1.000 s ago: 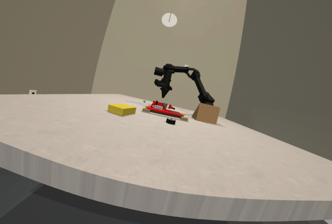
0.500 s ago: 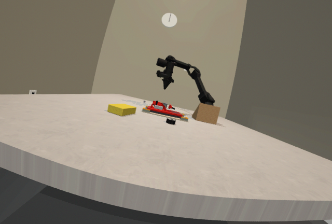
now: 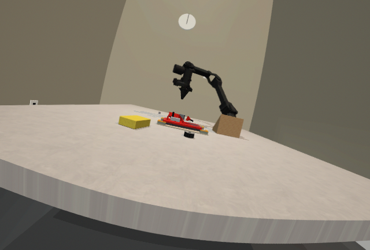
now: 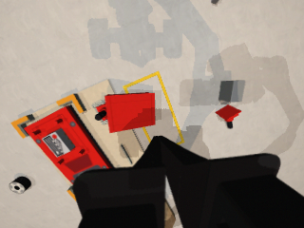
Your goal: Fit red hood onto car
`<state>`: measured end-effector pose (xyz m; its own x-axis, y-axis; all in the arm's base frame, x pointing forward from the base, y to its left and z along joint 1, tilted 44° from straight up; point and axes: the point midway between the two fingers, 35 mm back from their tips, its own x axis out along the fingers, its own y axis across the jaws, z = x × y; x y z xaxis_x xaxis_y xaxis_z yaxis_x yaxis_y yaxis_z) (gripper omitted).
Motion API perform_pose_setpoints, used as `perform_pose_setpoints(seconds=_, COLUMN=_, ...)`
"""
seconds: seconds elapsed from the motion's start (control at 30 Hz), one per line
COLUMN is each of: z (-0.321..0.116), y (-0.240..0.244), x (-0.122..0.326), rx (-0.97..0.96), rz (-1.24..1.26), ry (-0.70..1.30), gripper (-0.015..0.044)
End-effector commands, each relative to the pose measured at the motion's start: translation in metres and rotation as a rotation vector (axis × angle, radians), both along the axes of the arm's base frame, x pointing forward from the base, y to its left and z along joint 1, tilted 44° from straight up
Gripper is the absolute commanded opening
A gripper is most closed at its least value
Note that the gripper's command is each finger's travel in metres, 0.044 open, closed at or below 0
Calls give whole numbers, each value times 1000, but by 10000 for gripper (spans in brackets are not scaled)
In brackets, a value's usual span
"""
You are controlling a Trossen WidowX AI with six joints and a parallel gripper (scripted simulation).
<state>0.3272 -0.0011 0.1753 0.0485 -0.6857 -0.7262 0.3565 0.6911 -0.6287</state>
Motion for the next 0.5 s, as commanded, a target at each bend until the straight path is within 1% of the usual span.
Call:
perform_pose_setpoints(seconds=0.0, z=0, y=0, x=0, rx=0, rz=11, ry=6, gripper=26)
perform_pose_setpoints(seconds=0.07, z=-3, y=0, x=1, rx=-3, rz=60, ry=53, gripper=79)
perform_pose_setpoints(seconds=0.47, z=-29, y=-5, x=10, rx=-34, rz=513, ry=484, gripper=394)
